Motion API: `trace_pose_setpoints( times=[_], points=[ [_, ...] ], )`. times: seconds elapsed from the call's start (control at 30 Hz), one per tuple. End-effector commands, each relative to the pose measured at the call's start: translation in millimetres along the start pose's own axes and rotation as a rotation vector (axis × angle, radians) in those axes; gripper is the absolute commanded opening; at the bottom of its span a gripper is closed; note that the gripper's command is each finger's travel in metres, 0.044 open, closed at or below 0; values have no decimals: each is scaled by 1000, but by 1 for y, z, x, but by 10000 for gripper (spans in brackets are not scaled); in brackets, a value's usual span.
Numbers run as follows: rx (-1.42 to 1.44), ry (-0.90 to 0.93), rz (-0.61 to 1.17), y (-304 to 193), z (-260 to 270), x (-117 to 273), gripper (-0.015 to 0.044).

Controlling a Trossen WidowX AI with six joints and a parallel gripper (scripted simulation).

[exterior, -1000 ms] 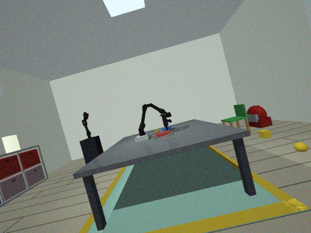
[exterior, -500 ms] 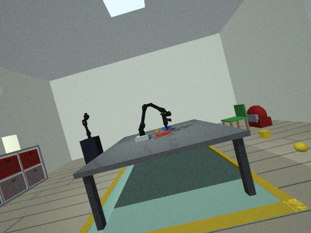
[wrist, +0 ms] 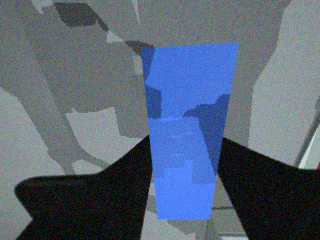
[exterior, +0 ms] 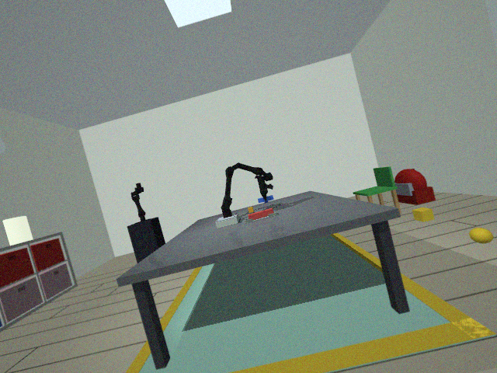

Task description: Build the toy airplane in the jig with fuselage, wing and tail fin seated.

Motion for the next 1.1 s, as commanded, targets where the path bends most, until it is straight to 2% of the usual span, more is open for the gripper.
trace_pose_setpoints(
  times=[0.0, 0.53, 1.07],
  points=[
    [-2, 8, -12, 0, 0, 16, 0],
    [-1, 9, -16, -6, -4, 64, 0],
    [-160, -2, -26, 6, -33, 58, 0]
  ],
)
Point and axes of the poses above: the point midway between the two fingers, 35 mm back from their tips, its own x axis back along the fingers, its own z axis across the jaws, y = z × x, the point moved 10 cm from there along x, back along the fingers, and after that the axes turned 10 degrees about -x, right-handed, at the moved point
